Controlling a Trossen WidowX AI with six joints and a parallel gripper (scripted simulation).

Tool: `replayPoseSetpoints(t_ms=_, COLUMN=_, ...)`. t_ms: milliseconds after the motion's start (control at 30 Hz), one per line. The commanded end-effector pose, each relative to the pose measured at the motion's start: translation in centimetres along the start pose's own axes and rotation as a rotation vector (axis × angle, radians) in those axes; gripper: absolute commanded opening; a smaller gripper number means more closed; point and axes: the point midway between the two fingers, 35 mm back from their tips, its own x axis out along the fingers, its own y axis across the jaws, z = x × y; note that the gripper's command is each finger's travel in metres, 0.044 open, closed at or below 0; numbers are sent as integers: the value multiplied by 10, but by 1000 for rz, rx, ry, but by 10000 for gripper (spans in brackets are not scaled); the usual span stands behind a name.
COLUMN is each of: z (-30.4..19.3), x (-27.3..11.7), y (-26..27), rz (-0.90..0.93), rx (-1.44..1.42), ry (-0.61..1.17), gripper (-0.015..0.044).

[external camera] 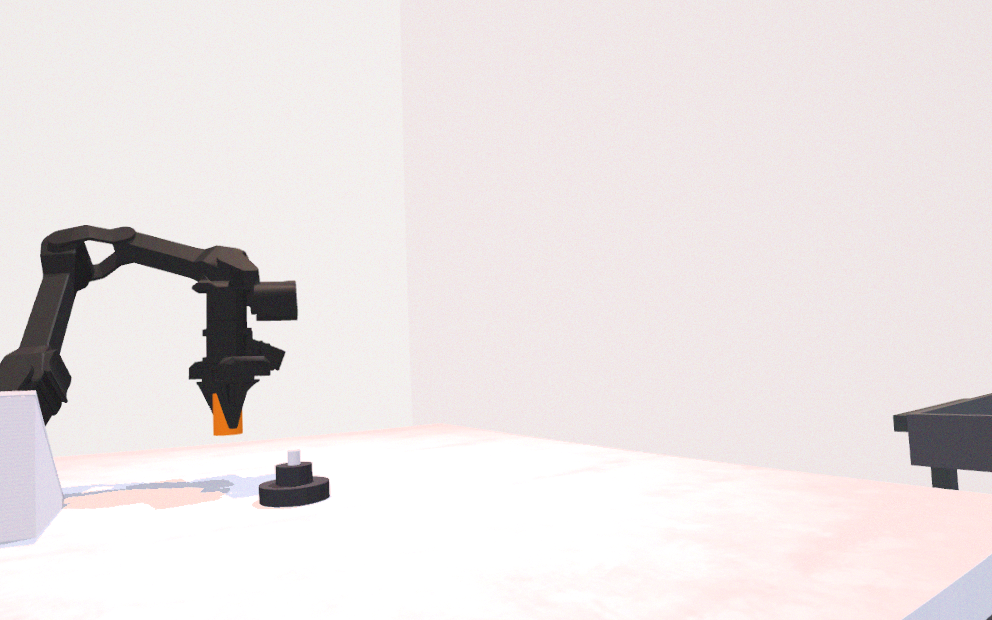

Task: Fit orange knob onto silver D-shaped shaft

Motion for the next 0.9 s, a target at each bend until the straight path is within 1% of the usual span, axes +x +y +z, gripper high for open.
replayPoseSetpoints(t_ms=0, z=-1, x=-23, y=-1, rz=-5, rx=-5, ry=0, gripper=0)
replayPoseSetpoints(t_ms=267, z=-7, x=-66, y=3, rz=3, rx=-5, ry=0, gripper=0)
replayPoseSetpoints(t_ms=467, z=-8, x=-69, y=4, rz=-6, rx=-3, ry=-2, gripper=0)
replayPoseSetpoints(t_ms=867, z=-2, x=-90, y=8, rz=-258, rx=2, ry=-4, gripper=0)
